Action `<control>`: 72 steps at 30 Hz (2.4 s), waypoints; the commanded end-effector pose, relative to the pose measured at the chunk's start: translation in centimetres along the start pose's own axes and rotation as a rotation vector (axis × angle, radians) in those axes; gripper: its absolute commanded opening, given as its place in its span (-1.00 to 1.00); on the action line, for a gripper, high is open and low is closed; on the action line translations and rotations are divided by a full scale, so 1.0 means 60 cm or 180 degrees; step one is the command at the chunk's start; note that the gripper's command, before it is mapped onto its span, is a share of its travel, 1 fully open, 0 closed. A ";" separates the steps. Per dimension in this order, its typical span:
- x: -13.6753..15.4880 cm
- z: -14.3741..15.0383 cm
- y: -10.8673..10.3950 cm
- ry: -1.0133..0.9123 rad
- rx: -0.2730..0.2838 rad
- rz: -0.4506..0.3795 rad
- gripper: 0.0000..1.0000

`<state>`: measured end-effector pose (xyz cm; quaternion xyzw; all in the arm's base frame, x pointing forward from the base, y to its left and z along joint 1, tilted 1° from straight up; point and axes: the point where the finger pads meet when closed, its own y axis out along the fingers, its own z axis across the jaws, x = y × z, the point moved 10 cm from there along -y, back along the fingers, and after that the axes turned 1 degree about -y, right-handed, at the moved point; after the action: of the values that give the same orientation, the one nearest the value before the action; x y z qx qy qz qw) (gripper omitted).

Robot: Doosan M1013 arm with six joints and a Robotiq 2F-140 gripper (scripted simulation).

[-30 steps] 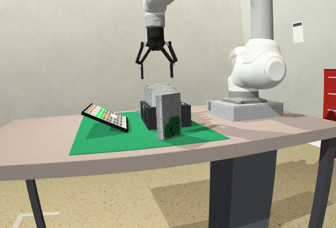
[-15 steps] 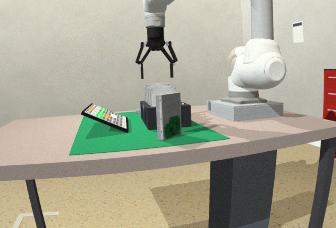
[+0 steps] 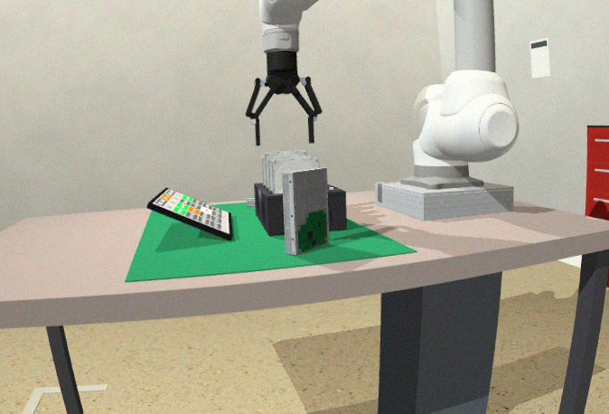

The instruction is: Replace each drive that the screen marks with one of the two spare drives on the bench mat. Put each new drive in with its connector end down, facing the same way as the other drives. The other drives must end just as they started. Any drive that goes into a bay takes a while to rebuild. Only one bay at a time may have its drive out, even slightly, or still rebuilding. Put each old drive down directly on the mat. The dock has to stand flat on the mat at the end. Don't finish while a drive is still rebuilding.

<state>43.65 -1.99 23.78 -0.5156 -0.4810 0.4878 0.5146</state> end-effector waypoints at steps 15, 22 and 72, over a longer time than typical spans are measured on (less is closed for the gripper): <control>0.000 0.000 0.050 0.0001 -0.0003 -0.0001 0.78; 0.000 0.000 0.071 0.0001 -0.0003 -0.0001 0.78; 0.000 -0.001 0.126 0.0001 -0.0003 -0.0001 0.45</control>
<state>43.61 -2.05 16.13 -0.5156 -0.4811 0.4878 0.5146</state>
